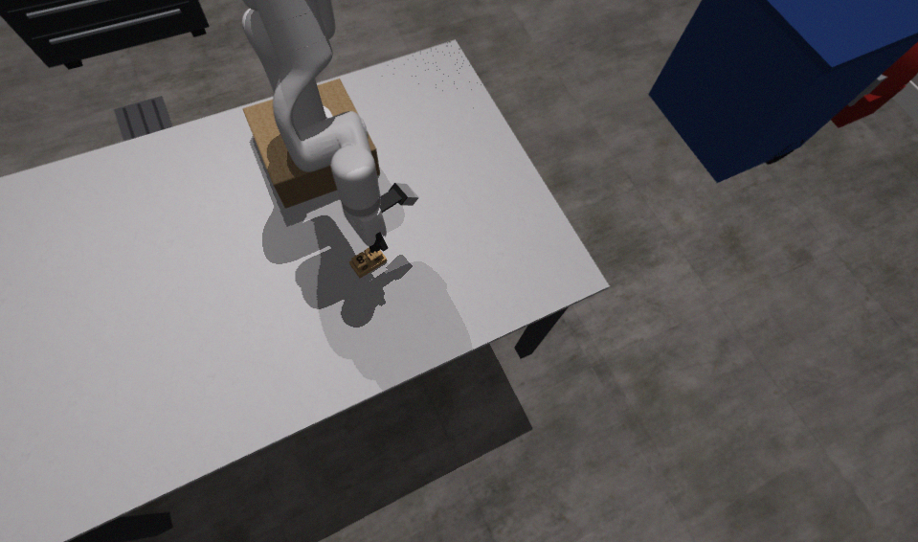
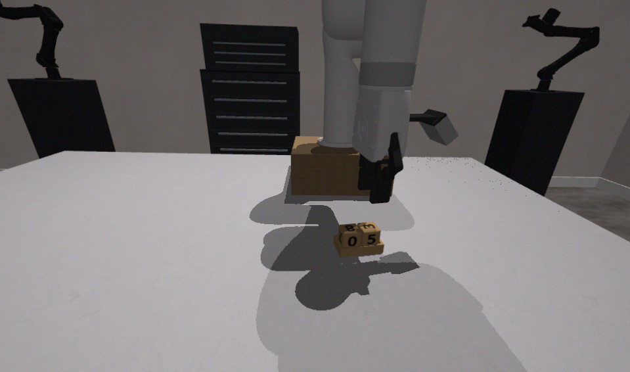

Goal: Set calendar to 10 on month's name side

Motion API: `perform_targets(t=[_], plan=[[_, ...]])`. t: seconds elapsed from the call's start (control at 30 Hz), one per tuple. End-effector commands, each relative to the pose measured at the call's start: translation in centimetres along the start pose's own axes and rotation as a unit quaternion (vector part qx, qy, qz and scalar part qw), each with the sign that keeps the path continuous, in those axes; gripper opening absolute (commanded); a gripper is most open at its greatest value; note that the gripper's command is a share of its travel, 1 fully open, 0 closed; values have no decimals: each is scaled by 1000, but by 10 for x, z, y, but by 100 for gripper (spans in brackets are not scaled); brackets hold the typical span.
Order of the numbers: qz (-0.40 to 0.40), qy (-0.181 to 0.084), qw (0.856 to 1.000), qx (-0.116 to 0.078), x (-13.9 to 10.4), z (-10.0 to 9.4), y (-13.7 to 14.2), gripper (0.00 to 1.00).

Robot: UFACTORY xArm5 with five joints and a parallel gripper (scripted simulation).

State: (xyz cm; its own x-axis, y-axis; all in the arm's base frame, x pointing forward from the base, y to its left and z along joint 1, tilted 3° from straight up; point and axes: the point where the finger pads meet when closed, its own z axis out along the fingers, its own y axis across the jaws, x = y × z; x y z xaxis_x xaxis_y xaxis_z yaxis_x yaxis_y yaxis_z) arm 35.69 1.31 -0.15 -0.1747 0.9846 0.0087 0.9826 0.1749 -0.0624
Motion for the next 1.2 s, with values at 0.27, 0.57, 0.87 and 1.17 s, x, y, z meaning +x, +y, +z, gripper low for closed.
perform_targets(t=[0.27,0.57,0.87,1.17], plan=[[0,0,1000,-2,0,0,1,49],[0,0,1000,-2,0,7,1,49],[0,0,1000,-2,-1,16,1,49],[0,0,1000,-2,-1,29,1,49]])
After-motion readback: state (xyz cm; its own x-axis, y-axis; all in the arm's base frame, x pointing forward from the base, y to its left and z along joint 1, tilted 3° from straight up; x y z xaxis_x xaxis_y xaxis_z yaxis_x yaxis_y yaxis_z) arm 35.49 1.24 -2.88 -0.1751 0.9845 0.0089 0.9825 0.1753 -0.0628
